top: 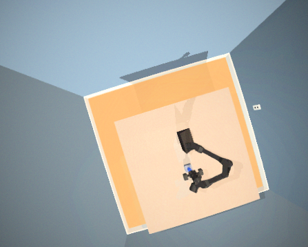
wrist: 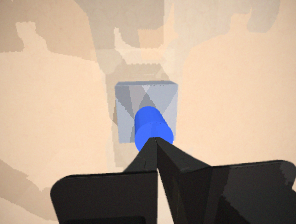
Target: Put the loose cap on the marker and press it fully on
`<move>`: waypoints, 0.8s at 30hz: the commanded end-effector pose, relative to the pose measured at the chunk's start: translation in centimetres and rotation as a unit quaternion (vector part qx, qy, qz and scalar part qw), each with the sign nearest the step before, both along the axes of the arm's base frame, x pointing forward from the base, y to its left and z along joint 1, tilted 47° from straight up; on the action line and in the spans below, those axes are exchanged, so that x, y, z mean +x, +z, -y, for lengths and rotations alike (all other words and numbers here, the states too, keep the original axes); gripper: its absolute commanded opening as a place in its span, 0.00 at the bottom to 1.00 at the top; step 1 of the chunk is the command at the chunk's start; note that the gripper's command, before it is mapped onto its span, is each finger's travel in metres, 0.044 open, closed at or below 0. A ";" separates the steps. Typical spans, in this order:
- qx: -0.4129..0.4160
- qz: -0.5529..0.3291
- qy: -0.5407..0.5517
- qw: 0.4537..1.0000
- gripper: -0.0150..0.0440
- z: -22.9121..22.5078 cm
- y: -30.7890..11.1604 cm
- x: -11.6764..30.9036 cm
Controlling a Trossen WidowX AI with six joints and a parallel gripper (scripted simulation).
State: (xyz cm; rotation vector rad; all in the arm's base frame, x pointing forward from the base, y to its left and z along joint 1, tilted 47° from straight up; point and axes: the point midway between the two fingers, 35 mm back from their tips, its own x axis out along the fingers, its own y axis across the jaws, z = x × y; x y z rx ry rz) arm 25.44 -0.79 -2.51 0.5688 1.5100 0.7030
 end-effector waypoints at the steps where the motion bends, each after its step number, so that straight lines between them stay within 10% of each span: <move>1: -0.005 0.005 -0.003 1.000 0.25 2.6 2.0 0.7; 9: -0.004 0.004 -0.002 1.000 0.25 6.4 5.8 0.6; 24: -0.004 0.004 -0.002 1.000 0.92 6.4 5.8 0.6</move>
